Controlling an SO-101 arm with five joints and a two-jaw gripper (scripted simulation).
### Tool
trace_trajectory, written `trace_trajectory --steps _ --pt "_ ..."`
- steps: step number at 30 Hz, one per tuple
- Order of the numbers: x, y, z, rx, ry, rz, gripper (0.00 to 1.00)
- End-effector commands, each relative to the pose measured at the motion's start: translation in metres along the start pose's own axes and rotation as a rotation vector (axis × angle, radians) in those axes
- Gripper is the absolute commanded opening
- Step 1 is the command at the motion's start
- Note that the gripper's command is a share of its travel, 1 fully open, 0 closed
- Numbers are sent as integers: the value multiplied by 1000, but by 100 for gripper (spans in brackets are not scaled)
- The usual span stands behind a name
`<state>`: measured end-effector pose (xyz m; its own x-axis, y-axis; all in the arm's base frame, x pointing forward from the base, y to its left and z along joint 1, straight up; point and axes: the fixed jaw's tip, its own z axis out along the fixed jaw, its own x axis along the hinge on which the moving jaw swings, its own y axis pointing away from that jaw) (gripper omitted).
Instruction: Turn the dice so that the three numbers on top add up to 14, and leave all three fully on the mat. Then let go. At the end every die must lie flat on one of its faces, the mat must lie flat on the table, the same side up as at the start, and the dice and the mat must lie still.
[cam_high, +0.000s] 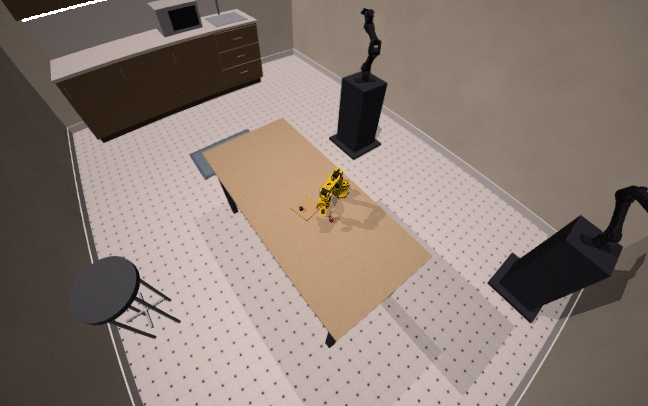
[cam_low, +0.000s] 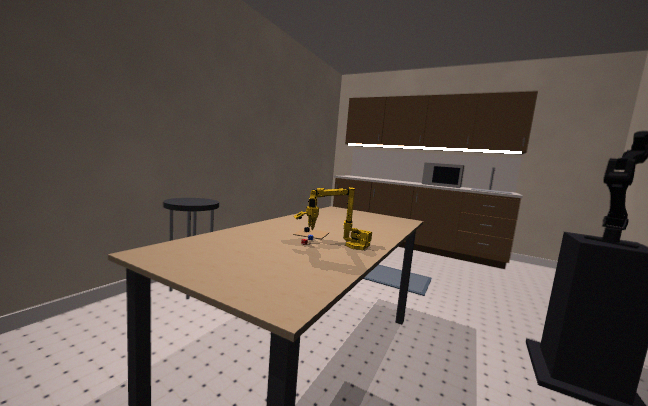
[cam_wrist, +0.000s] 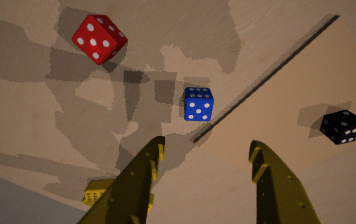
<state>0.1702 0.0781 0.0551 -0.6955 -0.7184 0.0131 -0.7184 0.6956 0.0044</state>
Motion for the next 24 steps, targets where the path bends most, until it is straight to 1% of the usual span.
trace_trajectory --steps 1,18,24 --pt "-2 1 -7 25 -61 -21 28" --pt "-2 1 -7 25 -61 -21 28" --pt "-3 1 -4 25 -61 -21 28"
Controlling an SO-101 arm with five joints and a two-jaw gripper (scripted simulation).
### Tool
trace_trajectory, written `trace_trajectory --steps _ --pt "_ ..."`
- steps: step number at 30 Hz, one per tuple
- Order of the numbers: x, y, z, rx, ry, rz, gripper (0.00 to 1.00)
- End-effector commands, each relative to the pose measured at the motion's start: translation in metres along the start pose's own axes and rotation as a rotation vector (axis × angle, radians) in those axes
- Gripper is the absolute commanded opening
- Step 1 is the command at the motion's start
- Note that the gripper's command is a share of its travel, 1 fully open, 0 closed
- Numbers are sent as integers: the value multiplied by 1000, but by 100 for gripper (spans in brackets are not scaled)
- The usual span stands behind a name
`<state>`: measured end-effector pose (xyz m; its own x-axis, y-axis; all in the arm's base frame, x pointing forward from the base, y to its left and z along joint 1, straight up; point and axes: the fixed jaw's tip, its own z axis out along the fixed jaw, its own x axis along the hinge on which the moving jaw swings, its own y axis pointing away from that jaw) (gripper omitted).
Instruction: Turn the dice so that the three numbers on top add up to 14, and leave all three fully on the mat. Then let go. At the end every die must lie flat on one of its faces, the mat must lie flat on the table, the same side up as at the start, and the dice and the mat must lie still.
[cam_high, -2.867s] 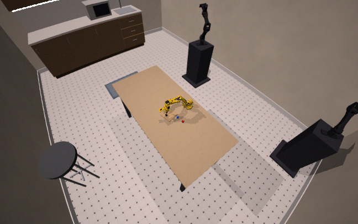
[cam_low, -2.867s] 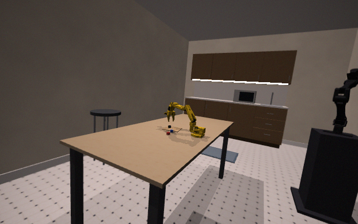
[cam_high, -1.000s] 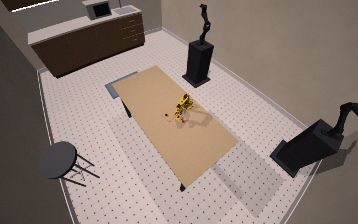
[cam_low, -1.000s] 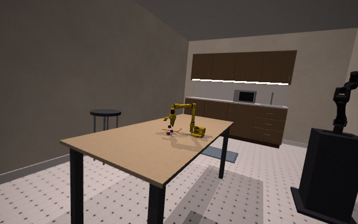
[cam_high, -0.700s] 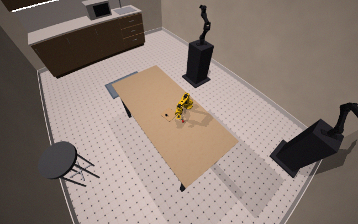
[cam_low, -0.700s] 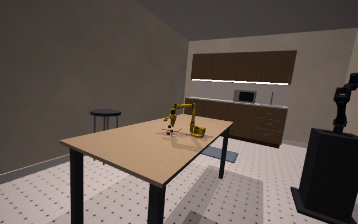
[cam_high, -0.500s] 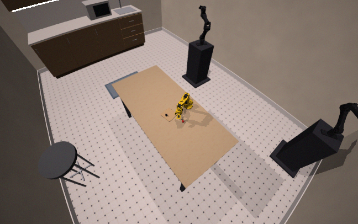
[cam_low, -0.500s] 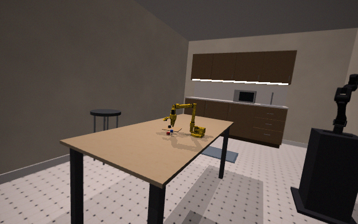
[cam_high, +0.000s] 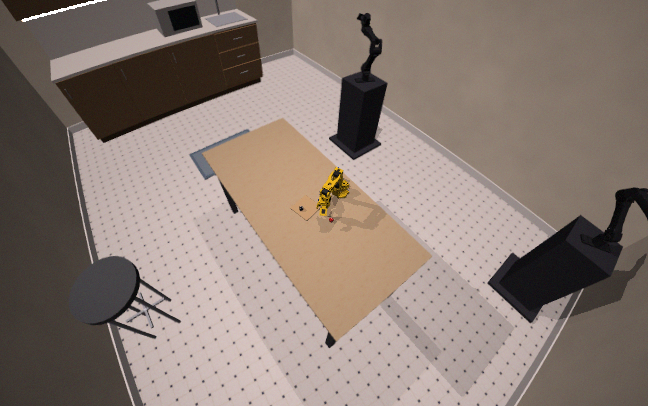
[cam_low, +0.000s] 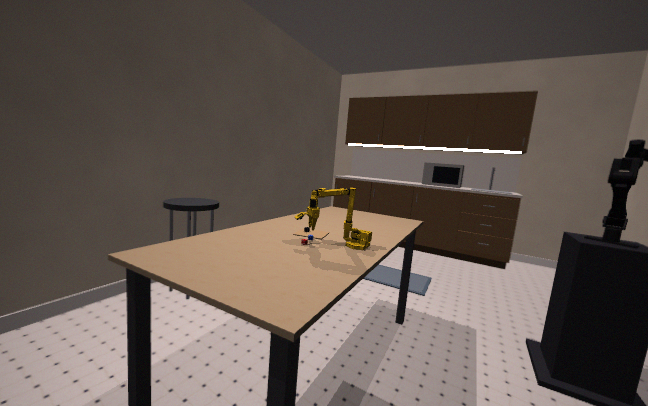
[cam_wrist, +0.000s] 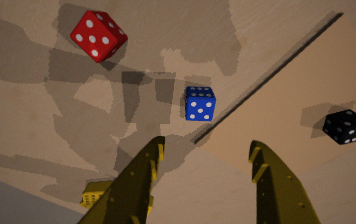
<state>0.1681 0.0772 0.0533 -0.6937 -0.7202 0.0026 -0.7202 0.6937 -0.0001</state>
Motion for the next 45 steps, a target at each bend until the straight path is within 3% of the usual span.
trace_trajectory --steps 1,8,23,45 --pt "-5 0 -5 21 -51 -18 28" --pt "-6 0 1 21 -51 -18 28" --pt "-7 -1 27 21 -51 -18 28" --pt "-6 0 36 21 -51 -18 28"
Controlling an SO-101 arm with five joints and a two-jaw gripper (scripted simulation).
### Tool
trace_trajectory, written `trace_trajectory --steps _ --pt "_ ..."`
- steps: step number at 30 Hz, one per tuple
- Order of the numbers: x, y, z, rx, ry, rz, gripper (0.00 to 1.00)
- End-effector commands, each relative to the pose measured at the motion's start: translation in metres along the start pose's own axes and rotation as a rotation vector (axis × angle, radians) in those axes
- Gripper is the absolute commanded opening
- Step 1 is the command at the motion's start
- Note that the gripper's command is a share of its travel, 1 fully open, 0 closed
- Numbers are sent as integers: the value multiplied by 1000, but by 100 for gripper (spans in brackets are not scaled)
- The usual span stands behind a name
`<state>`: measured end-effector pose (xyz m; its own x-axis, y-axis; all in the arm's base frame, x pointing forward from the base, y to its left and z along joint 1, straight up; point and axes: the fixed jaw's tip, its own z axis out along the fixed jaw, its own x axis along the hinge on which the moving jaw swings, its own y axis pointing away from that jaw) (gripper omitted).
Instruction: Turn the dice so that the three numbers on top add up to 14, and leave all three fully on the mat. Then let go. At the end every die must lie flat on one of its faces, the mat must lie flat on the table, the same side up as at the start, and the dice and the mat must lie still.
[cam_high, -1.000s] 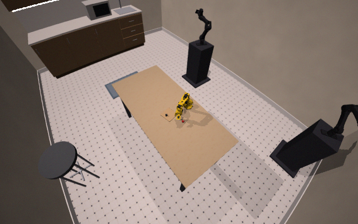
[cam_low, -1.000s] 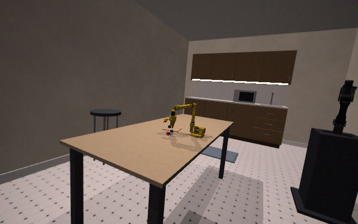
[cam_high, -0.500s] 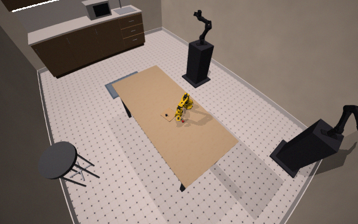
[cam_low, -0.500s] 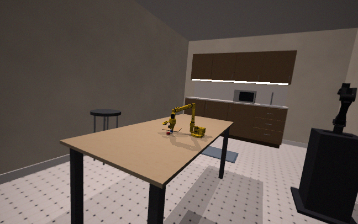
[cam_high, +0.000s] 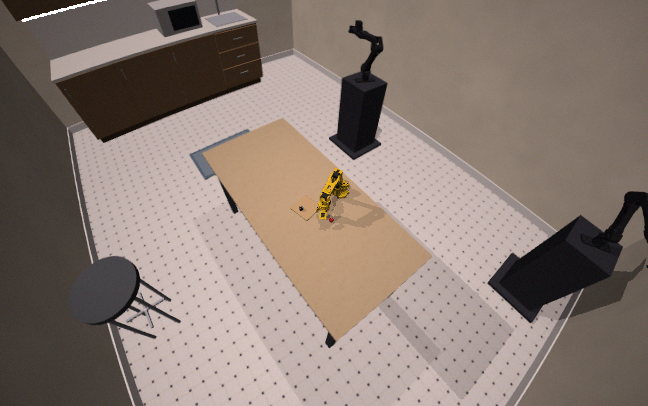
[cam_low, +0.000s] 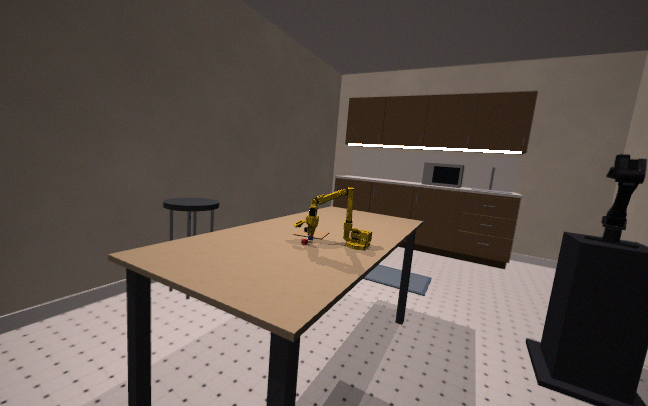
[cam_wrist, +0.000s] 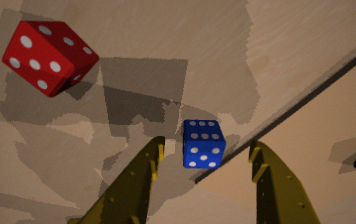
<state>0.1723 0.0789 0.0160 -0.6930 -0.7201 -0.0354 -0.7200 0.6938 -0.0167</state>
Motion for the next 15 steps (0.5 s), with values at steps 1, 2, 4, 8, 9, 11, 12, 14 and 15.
trace_trajectory --steps 1,2,4,8,9,11,12,14,15 --pt "-2 1 -1 4 -13 -18 28" --pt "-2 1 -1 4 -13 -18 28" --pt "-2 1 -1 4 -13 -18 27" --pt "-2 0 -1 4 -13 -18 26" --pt "-2 0 -1 4 -13 -18 26" --pt "-2 -1 -1 4 -13 -18 25" --pt "-2 -1 -1 4 -13 -18 24" --pt "-2 -1 -1 4 -13 -18 24" --pt "-2 -1 -1 5 -13 -18 23"
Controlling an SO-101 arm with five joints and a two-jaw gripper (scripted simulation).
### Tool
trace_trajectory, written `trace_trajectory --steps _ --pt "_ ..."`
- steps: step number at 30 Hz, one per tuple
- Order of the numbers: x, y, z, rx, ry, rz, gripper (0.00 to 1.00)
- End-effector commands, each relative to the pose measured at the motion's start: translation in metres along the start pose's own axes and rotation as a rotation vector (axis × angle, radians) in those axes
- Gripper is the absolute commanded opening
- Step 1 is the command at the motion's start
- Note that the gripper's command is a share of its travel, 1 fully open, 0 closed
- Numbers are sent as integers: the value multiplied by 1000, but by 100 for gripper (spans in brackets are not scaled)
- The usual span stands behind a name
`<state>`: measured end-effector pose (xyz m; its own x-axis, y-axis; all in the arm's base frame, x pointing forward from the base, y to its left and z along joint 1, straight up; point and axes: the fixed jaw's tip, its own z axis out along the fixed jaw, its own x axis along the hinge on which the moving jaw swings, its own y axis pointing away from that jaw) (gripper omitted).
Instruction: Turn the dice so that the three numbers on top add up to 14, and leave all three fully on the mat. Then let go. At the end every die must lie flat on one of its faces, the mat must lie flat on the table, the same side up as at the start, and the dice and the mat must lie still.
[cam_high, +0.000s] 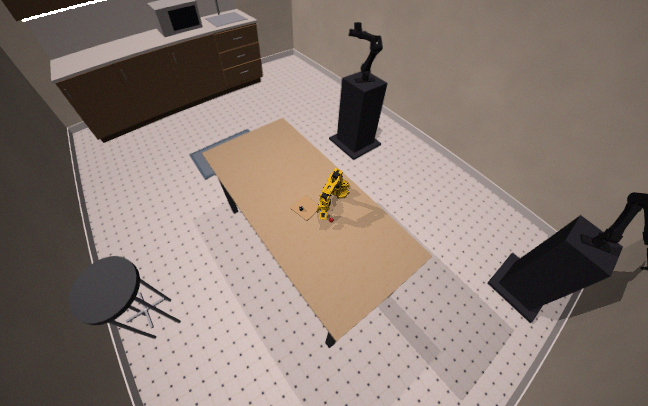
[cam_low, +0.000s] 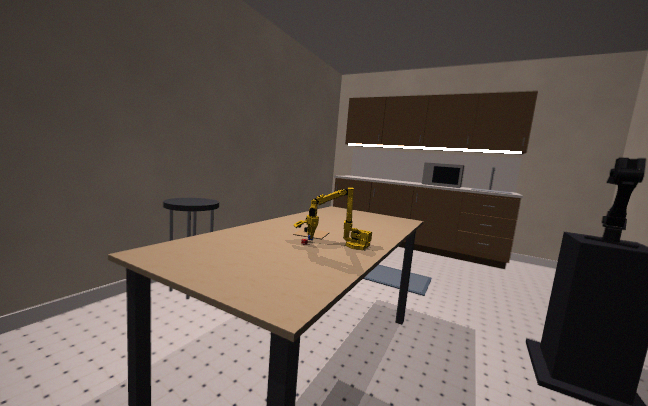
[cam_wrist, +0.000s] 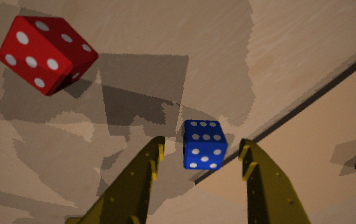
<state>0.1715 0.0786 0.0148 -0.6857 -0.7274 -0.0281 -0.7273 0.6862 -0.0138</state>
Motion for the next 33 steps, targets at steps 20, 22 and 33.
trace_trajectory --steps 20,22,33 --pt "-3 -9 -2 10 -19 -8 11" --pt "-3 -10 -2 10 -19 -8 10" --pt "-3 -10 -2 10 -19 -8 9"
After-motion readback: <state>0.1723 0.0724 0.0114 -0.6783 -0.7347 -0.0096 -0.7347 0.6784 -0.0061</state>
